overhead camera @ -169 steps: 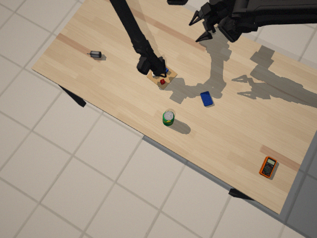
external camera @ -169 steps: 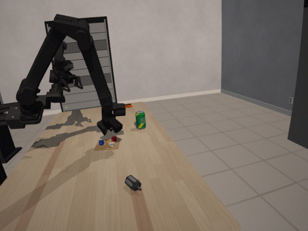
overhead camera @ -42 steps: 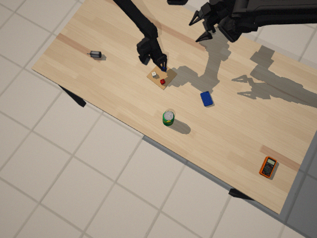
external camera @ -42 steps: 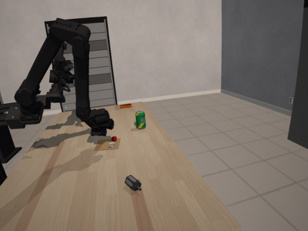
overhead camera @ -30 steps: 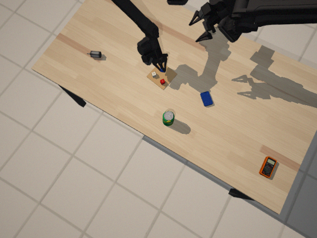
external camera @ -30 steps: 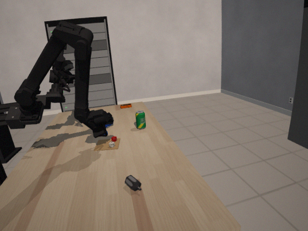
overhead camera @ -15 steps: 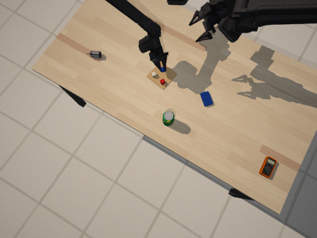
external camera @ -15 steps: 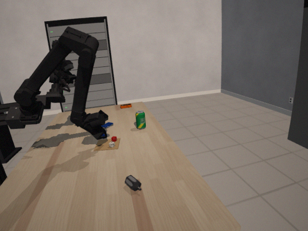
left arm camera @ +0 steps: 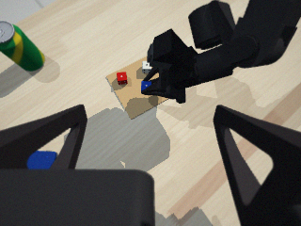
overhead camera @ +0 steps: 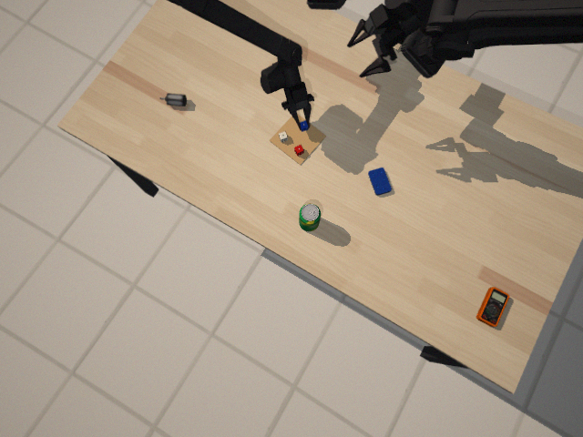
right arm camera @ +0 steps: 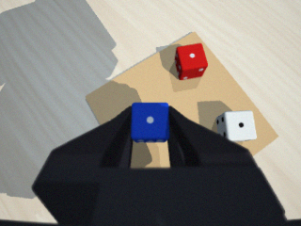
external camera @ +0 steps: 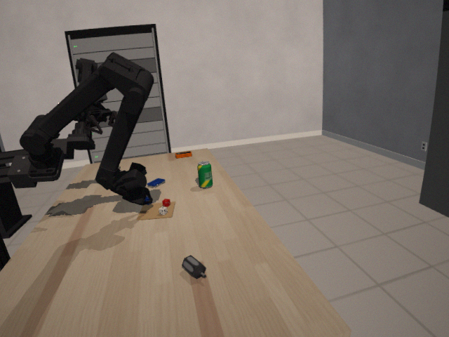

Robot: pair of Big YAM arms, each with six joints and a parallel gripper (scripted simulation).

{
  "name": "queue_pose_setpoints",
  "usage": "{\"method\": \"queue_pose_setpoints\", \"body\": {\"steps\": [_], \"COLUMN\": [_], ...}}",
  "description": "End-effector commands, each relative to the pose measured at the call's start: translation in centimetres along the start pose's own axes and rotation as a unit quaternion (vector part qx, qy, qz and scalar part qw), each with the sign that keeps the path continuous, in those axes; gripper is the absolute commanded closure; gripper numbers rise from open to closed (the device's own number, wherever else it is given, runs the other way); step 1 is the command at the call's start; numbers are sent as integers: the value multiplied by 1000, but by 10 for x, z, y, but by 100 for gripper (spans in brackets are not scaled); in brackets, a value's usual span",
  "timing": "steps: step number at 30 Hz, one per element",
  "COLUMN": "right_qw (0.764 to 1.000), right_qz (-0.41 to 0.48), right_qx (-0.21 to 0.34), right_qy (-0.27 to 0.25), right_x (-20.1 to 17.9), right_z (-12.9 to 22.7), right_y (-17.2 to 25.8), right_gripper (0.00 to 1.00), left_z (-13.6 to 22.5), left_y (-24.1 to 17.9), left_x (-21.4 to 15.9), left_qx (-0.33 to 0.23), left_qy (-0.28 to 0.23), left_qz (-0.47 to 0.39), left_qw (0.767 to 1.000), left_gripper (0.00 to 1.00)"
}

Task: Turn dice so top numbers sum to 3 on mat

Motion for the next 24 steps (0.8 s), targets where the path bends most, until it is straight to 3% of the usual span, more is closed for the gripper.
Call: {"method": "queue_pose_setpoints", "body": {"steps": [1,24], "right_qw": [1000,999], "right_qz": [29,37], "right_qx": [0,-17], "right_qy": [-5,-12], "right_x": [-8,-15], "right_z": [9,-6], "right_y": [12,-11], "right_gripper": [81,81], "left_z": [6,6], "left_y": [-9,-9], "left_x": [33,33], "left_qx": [-14,-14], "left_qy": [-34,-34], "left_qz": [17,17], "left_qw": [999,999], "left_gripper": [0,0]}}
Point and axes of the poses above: on each arm, the point where the finger pads meet when closed, its own z axis back along the fingers, its own y axis across the jaws, x = y × z, the point moved 7 cm from there along z, back along the fingers, and after that the axes turned 4 degrees about z, right-handed, at the moved point
